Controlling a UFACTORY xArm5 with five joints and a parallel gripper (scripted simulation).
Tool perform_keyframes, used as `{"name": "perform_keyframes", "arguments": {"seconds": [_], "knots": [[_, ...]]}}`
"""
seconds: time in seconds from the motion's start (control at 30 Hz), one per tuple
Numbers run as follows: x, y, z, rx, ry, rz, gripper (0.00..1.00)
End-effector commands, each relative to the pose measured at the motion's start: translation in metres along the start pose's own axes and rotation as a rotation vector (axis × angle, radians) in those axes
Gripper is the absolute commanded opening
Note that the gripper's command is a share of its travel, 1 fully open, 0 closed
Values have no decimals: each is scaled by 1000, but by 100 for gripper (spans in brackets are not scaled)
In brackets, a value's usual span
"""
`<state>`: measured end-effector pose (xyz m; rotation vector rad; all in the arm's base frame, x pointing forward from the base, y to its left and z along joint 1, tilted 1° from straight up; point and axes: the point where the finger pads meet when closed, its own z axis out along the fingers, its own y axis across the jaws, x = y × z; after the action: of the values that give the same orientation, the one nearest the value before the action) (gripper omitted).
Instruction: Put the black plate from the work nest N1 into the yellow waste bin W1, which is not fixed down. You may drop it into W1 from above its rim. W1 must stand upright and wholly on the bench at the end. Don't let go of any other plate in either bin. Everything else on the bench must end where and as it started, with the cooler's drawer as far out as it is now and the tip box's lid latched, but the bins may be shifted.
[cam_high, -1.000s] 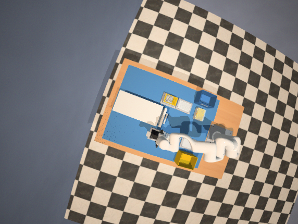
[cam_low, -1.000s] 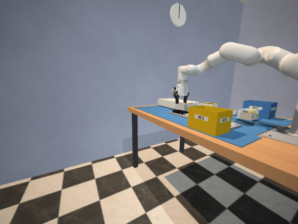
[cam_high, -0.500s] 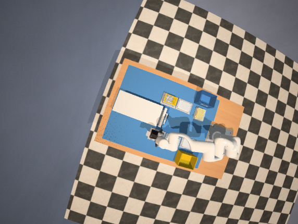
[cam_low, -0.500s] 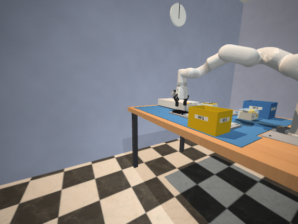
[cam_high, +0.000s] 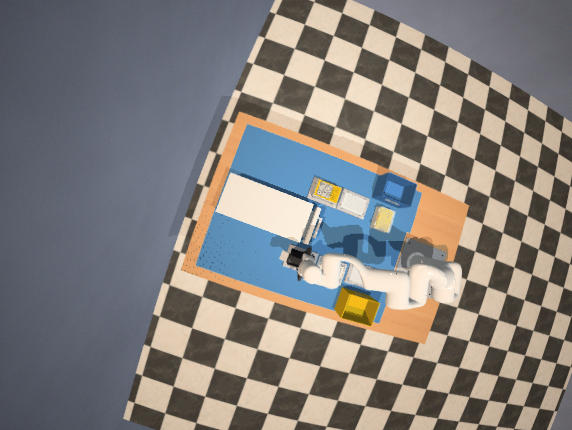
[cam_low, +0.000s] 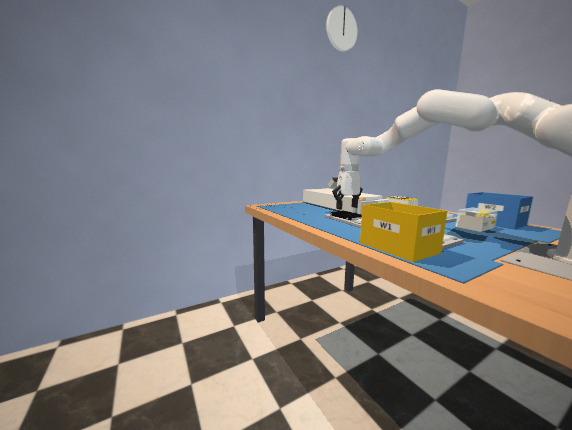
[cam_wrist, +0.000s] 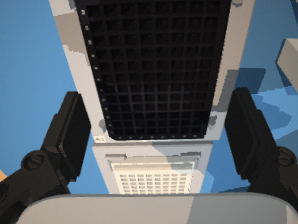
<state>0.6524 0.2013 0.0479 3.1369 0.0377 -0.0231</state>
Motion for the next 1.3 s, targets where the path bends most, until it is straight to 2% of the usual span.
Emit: {"name": "perform_keyframes", "arguments": {"seconds": [0.0,0.53,1.27], "knots": [[2,0,2,2,6,0,100],[2,0,5,2,6,0,100],[2,-1,18,2,6,0,100]]}}
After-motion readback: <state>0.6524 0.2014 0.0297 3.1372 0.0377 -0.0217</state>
